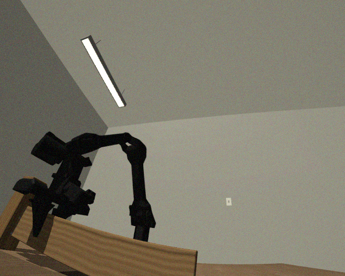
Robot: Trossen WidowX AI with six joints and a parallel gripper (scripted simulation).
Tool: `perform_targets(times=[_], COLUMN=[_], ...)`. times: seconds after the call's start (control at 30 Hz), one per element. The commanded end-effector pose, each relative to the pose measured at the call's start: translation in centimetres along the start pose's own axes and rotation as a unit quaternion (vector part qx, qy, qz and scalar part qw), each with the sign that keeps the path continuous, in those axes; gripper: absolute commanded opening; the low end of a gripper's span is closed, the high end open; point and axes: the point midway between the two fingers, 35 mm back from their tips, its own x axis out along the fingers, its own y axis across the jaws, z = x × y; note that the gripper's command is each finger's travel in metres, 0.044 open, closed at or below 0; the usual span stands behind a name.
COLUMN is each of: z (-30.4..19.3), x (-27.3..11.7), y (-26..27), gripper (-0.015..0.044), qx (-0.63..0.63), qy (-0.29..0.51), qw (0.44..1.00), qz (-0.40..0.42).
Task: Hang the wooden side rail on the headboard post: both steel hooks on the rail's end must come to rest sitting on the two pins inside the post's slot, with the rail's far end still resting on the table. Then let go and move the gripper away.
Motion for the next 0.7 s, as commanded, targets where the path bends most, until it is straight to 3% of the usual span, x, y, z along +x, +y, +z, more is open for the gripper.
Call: perform_targets(times=[0.0,0.67], z=[-0.14,-0.34], x=[-0.26,-0.45], y=[-0.16,-0.36], gripper=[0.0000,0.0000], qx=[-0.003,-0.003], qy=[0.002,0.002], qw=[1.000,1.000], qz=[-0.003,-0.003])
